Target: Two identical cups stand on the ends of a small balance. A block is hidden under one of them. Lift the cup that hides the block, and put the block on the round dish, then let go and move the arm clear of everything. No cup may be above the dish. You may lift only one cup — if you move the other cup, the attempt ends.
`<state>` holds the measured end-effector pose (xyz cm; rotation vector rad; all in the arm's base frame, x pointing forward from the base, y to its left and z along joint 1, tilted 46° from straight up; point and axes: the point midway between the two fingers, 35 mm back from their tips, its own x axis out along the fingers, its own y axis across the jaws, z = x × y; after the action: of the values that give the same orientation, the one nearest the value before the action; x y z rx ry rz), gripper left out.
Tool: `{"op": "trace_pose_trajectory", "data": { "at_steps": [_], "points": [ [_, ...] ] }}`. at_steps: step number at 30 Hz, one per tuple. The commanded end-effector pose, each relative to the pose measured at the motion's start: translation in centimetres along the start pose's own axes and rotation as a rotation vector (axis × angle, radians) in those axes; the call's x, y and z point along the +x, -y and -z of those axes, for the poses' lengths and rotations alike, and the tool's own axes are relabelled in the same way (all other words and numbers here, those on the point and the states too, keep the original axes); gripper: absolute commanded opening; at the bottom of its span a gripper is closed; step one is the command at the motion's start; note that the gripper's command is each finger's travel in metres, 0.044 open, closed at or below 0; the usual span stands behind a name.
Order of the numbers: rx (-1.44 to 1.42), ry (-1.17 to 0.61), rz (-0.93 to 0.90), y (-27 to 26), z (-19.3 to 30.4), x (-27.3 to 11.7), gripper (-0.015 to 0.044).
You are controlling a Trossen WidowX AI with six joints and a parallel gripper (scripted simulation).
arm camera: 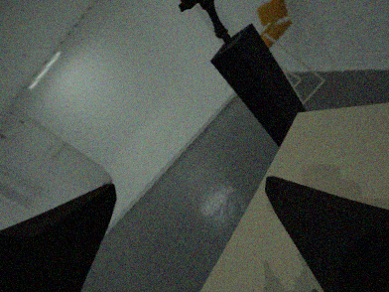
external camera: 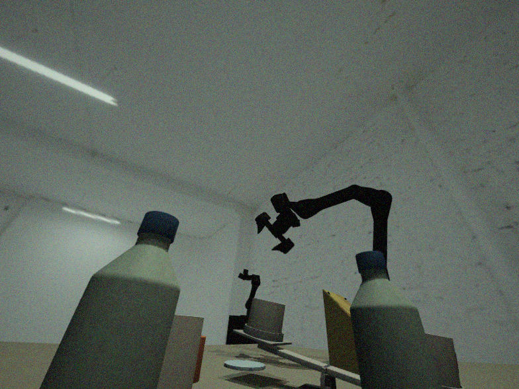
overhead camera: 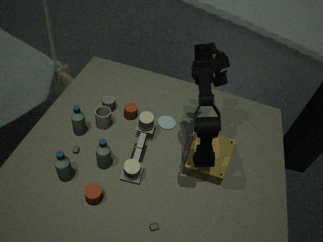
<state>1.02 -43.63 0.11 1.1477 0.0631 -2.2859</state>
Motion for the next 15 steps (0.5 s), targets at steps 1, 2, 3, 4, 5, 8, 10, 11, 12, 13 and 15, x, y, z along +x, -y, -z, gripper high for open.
{"op": "trace_pose_trajectory", "data": {
  "at_steps": [1,2,3,4,5,8,10,11,12,13,15],
  "points": [
    [-0.117,-0.073,0.004,0.7,1.1,-0.4,0.0440],
    [-0.147,-0.091,0.004,0.8,1.4,-0.5,0.0440],
    [-0.176,-0.109,0.003,1.0,1.7,-0.6,0.0440],
    [-0.205,-0.127,0.002,1.2,1.9,-0.8,0.0440],
    [-0.234,-0.146,0.001,1.3,2.2,-0.9,0.0440],
    [-0.320,-0.201,-0.006,1.8,3.0,-1.3,0.0440],
    [-0.378,-0.239,-0.012,2.2,3.5,-1.6,0.0440],
    [-0.407,-0.258,-0.016,2.4,3.8,-1.8,0.0440],
    [-0.435,-0.277,-0.020,2.6,4.0,-2.0,0.0440],
    [-0.464,-0.297,-0.025,2.8,4.3,-2.2,0.0440],
    [-0.520,-0.335,-0.035,3.2,4.8,-2.6,0.0440]
  ]
}}
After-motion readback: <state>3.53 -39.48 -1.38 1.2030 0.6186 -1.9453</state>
